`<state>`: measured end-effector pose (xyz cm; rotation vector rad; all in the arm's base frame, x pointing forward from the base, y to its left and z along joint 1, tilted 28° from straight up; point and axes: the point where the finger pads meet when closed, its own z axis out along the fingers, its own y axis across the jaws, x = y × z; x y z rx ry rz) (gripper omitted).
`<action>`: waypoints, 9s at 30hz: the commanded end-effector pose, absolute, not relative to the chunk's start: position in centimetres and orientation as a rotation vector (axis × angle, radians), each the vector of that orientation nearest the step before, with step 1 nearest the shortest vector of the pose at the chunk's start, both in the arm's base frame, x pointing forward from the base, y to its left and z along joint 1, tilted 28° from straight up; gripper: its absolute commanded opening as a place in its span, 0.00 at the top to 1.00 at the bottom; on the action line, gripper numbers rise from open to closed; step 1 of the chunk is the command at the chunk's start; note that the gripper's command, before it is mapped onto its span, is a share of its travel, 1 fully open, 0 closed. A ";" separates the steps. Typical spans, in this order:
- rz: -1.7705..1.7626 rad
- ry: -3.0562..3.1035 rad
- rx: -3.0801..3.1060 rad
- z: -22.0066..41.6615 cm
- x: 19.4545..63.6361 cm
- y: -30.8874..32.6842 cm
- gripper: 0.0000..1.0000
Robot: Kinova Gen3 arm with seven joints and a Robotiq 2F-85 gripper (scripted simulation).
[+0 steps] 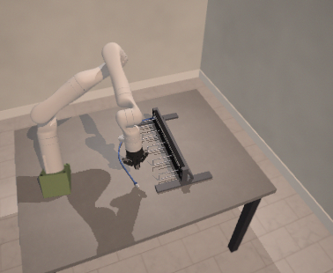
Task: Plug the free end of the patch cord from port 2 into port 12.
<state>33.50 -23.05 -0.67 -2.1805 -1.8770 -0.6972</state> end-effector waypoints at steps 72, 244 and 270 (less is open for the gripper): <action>-1.092 0.565 -2.493 26.3 44.3 -5.0 1.00; -1.085 0.564 -2.497 23.3 48.1 -4.2 1.00; -1.085 0.564 -2.497 26.0 44.9 -4.9 1.00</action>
